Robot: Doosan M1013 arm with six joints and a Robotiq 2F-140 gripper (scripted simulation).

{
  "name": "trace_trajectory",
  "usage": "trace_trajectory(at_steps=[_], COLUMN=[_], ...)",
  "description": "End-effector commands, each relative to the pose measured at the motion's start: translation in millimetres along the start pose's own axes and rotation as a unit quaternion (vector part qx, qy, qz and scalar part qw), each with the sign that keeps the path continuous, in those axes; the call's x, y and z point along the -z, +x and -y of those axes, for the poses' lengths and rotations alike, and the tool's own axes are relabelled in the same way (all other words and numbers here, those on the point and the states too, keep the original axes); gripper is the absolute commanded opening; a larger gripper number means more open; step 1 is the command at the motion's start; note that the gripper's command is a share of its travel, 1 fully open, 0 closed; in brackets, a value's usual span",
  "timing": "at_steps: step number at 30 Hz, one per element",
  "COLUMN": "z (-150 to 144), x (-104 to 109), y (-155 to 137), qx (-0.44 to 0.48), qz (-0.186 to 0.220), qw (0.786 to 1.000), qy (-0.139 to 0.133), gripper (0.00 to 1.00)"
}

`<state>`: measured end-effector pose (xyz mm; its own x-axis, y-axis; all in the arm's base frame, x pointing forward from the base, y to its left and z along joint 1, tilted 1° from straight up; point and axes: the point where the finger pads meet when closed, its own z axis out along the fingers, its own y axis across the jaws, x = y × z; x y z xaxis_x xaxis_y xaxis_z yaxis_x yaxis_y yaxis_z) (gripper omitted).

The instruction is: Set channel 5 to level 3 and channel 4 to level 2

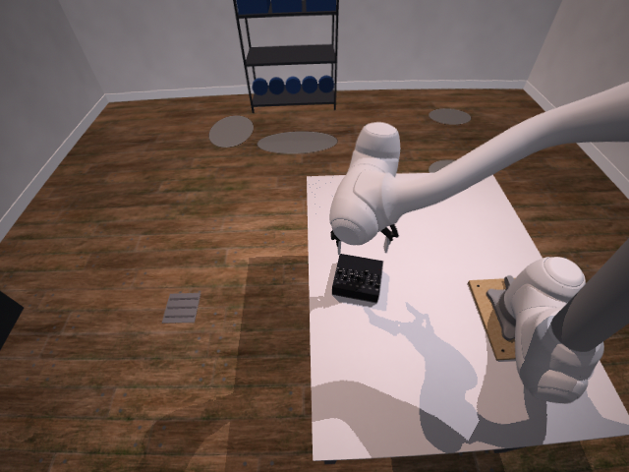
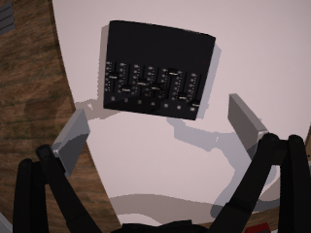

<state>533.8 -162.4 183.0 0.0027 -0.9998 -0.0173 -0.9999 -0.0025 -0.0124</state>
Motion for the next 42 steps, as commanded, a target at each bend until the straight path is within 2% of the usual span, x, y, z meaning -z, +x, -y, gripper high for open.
trace_trajectory(at_steps=[1,6,12,14,16,21,25,29,31,32,35,42], z=[0,0,0,0,0,0,-1,-1,-1,-1,-2,-3], x=[0,-1,-7,-7,-10,-19,-28,-37,-37,-39,-46,-58], y=[0,0,0,0,1,1,2,2,2,2,3,3], qx=[0.001,0.028,0.149,0.149,0.212,0.366,0.469,0.565,0.565,0.63,0.682,0.812], qz=[0.0,0.0,0.0,0.0,0.0,-0.001,-0.005,-0.008,-0.008,-0.009,-0.011,-0.013], qw=[1.0,1.0,0.989,0.989,0.977,0.931,0.883,0.825,0.825,0.776,0.731,0.584], qy=[0.0,0.0,0.0,0.0,0.0,-0.001,-0.004,-0.008,-0.008,-0.01,-0.013,-0.021], gripper=[1.0,1.0,1.0,1.0,1.0,1.0,1.0,1.0,1.0,1.0,1.0,1.0])
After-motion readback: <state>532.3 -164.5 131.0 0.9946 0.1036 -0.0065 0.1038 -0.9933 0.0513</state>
